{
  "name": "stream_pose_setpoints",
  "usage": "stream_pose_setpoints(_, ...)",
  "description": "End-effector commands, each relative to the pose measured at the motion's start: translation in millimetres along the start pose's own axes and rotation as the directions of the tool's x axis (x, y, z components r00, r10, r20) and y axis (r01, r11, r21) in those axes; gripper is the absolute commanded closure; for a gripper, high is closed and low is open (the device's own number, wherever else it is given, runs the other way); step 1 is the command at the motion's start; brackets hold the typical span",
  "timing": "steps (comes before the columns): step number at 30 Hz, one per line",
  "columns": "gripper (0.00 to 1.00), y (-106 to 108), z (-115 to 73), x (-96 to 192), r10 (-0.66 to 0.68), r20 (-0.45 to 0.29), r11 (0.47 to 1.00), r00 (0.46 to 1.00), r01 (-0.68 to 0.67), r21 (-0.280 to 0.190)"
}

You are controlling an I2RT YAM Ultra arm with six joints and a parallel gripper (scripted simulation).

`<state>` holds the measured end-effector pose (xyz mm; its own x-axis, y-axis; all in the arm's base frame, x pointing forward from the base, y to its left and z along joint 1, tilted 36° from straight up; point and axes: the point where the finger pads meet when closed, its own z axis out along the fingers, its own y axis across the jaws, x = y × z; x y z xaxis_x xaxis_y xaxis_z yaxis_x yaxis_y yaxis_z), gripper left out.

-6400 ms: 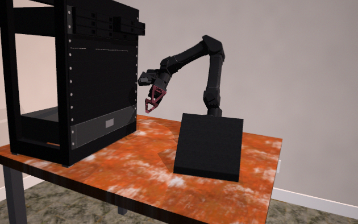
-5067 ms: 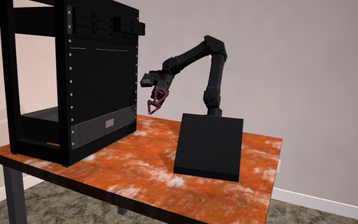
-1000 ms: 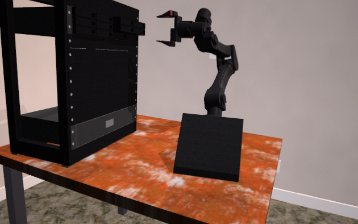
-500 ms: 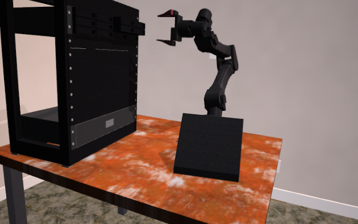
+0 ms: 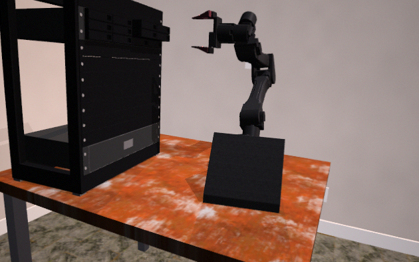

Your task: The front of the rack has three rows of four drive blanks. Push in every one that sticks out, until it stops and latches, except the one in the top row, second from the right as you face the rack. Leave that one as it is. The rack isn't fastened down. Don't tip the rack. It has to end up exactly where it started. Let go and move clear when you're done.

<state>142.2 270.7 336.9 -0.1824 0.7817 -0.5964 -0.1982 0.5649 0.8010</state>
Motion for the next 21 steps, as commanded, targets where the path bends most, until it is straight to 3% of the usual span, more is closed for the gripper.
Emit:
stream_pose_setpoints(1,0.00,0.1,-3.6,1.5,-0.012,0.011,1.000,1.000,0.012,-0.012)
stream_pose_setpoints(21,0.00,3.5,-3.6,1.3,-0.006,0.007,1.000,1.000,0.006,-0.023)
